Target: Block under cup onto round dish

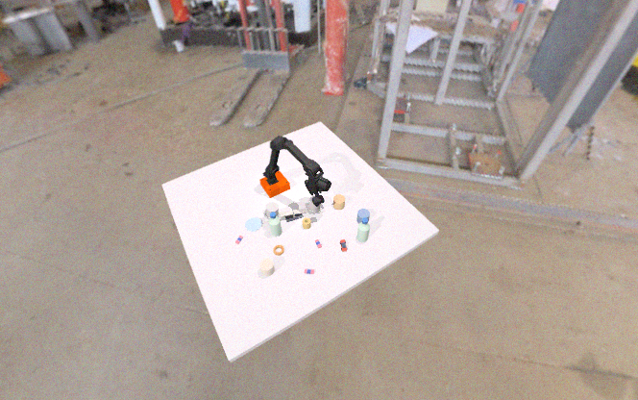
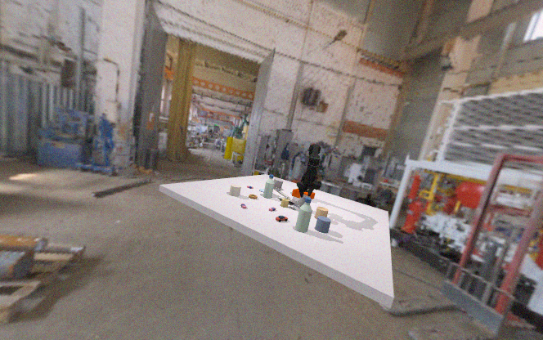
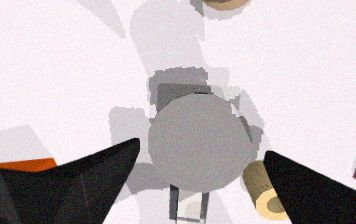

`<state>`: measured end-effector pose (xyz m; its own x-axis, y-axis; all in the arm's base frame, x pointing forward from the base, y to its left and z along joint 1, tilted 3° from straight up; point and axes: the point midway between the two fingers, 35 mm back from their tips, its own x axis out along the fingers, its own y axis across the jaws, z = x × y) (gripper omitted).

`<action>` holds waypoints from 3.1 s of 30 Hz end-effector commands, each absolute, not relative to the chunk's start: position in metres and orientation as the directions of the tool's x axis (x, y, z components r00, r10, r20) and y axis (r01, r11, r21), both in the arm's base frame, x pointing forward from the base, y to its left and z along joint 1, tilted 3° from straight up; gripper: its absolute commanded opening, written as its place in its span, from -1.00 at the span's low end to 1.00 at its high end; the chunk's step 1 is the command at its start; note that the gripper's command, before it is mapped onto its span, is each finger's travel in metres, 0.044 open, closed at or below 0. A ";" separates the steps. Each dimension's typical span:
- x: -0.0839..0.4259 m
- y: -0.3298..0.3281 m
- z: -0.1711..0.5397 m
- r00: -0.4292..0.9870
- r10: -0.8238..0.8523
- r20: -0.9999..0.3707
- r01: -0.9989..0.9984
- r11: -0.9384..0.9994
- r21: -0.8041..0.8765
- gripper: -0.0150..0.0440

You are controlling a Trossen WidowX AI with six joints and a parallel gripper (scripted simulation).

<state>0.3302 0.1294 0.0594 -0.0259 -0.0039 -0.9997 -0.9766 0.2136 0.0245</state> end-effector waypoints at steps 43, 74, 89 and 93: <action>0.329 0.130 0.026 -0.032 -0.002 -0.999 -0.978 0.207 0.031 -0.38; 0.336 0.132 0.065 -0.031 -0.002 -1.000 -0.978 0.207 0.030 -0.49; 0.337 0.132 0.084 -0.031 -0.002 -1.000 -0.978 0.207 0.030 -0.49; 0.337 0.132 0.089 -0.031 -0.002 -1.000 -0.978 0.207 0.030 -0.49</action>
